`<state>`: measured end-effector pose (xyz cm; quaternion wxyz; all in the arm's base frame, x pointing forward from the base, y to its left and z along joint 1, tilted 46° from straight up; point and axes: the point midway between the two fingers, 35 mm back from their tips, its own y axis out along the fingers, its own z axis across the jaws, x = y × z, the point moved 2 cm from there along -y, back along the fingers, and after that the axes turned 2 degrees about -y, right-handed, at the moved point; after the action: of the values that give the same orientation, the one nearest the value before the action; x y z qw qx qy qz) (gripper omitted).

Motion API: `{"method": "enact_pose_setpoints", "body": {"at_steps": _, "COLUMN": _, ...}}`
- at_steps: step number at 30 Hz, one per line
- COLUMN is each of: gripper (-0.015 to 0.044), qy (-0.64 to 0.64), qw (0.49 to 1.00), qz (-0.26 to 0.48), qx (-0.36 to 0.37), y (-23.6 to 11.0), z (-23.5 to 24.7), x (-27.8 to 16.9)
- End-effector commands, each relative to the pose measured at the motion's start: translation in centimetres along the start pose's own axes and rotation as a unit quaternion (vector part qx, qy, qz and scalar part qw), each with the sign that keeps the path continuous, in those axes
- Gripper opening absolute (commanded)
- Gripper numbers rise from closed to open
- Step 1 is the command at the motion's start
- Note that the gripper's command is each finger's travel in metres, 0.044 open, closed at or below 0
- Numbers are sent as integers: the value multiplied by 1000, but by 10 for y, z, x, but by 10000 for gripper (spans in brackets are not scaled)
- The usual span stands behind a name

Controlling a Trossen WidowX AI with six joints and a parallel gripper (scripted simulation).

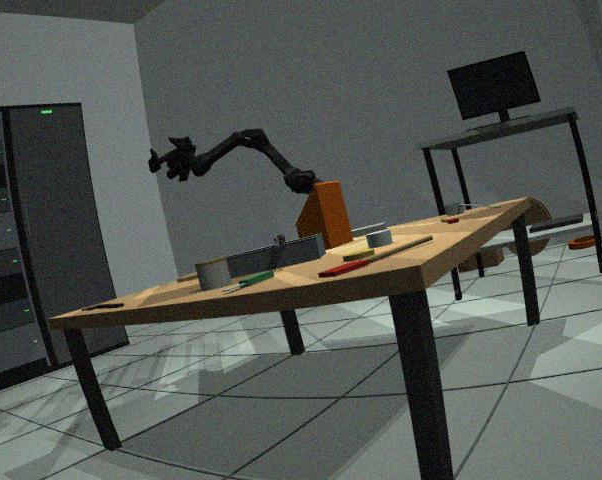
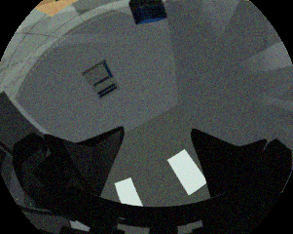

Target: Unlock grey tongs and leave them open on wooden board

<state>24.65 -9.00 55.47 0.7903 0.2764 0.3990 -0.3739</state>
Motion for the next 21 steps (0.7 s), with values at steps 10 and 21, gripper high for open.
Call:
{"method": "enact_pose_setpoints", "body": {"at_steps": 10, "gripper": 440, "qy": 278, "qw": 959, "qz": 48, "qx": 31, "y": 30, "z": 17, "x": 36}}
{"method": "enact_pose_setpoints", "body": {"at_steps": 21, "gripper": 440, "qy": 787, "qw": 603, "qz": 76, "qx": 107, "y": 88, "z": 42, "x": 151}}
